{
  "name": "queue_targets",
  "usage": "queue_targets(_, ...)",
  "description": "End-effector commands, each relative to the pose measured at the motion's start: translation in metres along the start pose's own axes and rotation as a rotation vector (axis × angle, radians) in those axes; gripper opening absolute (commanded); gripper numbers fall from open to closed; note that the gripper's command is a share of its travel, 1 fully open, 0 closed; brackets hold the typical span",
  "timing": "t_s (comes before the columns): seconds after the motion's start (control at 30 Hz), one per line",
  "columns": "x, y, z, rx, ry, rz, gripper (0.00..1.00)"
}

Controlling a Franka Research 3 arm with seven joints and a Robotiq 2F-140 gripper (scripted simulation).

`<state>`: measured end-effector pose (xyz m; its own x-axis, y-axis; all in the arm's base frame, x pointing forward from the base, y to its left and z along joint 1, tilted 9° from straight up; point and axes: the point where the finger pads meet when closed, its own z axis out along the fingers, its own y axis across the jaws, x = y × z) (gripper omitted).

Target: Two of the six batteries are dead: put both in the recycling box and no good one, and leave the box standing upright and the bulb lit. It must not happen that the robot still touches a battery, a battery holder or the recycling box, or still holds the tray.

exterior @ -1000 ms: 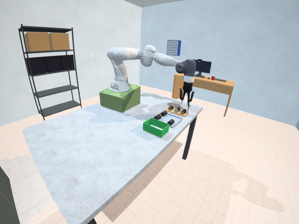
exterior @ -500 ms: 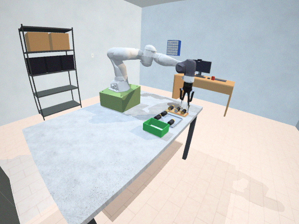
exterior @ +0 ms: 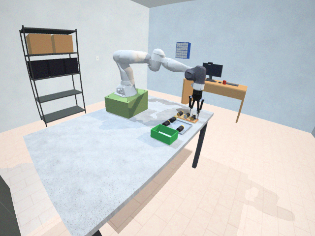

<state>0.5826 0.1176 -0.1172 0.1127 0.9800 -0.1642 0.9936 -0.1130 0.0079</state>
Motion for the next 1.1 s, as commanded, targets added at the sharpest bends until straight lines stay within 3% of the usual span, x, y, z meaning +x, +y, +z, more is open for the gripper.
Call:
queue_targets(0.0,0.000,0.003,0.008,-0.010,0.001,0.001,0.29)
queue_targets(0.8,0.000,0.003,0.018,-0.010,0.001,0.001,0.29)
queue_targets(0.83,0.000,0.003,0.018,-0.010,0.001,0.001,0.16)
queue_targets(1.07,0.000,0.003,0.018,-0.010,0.001,0.001,0.16)
